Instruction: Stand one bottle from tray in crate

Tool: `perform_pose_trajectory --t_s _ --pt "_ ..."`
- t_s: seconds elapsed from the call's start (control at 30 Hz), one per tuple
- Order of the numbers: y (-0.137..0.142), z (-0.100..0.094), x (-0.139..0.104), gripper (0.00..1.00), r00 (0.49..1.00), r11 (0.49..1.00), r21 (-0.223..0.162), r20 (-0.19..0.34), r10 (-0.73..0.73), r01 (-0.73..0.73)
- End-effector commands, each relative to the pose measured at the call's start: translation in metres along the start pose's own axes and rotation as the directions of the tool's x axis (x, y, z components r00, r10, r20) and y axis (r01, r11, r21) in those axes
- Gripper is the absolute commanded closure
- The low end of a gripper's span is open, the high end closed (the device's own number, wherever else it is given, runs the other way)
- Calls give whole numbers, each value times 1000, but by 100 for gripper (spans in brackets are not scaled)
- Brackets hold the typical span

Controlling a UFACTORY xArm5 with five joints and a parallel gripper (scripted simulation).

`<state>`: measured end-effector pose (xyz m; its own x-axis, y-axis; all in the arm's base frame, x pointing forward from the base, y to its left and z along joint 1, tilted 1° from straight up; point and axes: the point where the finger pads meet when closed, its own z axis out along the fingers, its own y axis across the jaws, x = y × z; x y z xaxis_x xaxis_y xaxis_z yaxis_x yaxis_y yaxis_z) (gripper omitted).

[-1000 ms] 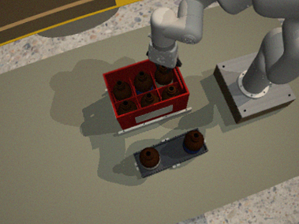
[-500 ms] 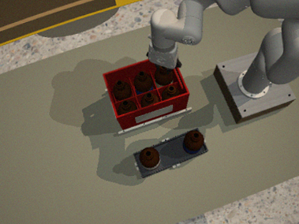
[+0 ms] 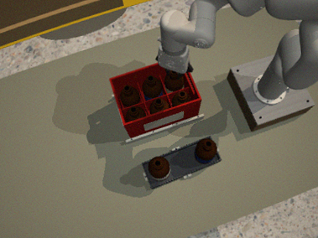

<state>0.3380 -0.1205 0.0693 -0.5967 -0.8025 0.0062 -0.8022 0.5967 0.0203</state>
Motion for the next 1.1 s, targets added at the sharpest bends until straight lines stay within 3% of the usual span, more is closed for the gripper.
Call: perform_pose_trajectory --t_s 0.0,0.53,0.57,1.07 --pt "-1 -1 0 100 1000 1000 3 1 0 0" --pt "-1 -1 0 100 1000 1000 3 1 0 0" --pt "-1 -1 0 35 1000 1000 3 1 0 0" --pt "-1 -1 0 35 1000 1000 3 1 0 0"
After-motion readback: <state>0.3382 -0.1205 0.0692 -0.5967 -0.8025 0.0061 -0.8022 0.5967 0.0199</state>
